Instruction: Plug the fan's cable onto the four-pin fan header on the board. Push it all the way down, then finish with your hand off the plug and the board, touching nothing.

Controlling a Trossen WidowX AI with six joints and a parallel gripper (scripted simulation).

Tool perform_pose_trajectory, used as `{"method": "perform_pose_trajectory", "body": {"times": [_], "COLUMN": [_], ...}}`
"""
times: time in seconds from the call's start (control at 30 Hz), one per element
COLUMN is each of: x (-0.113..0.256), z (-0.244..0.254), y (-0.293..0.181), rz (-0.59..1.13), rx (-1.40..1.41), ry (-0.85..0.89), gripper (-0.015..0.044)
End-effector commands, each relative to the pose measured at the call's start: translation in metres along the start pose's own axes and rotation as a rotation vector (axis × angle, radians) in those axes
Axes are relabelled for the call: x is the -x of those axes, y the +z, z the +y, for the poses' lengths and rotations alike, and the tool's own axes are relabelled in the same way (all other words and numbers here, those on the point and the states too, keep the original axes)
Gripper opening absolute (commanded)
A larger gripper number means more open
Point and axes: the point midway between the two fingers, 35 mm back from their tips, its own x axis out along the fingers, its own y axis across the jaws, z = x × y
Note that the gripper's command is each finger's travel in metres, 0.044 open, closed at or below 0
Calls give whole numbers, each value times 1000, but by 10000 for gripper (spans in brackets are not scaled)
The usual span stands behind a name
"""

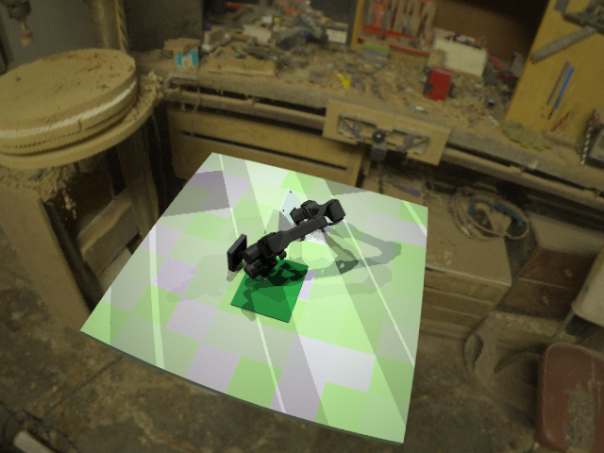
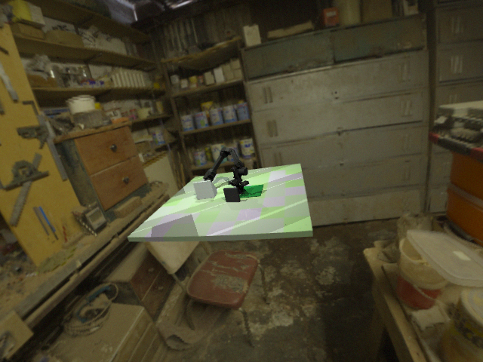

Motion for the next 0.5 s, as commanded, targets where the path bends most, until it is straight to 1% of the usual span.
{"method": "perform_pose_trajectory", "body": {"times": [0.0,0.03,0.13,0.27,0.47], "x": [0,0,3,52,55], "z": [0,0,0,1,0], "y": [0,0,0,1,1], "rz": [0,0,0,0,1], "rx": [0,0,0,-5,-5], "ry": [0,0,1,0,0], "gripper": [236,260,260,260,260]}}
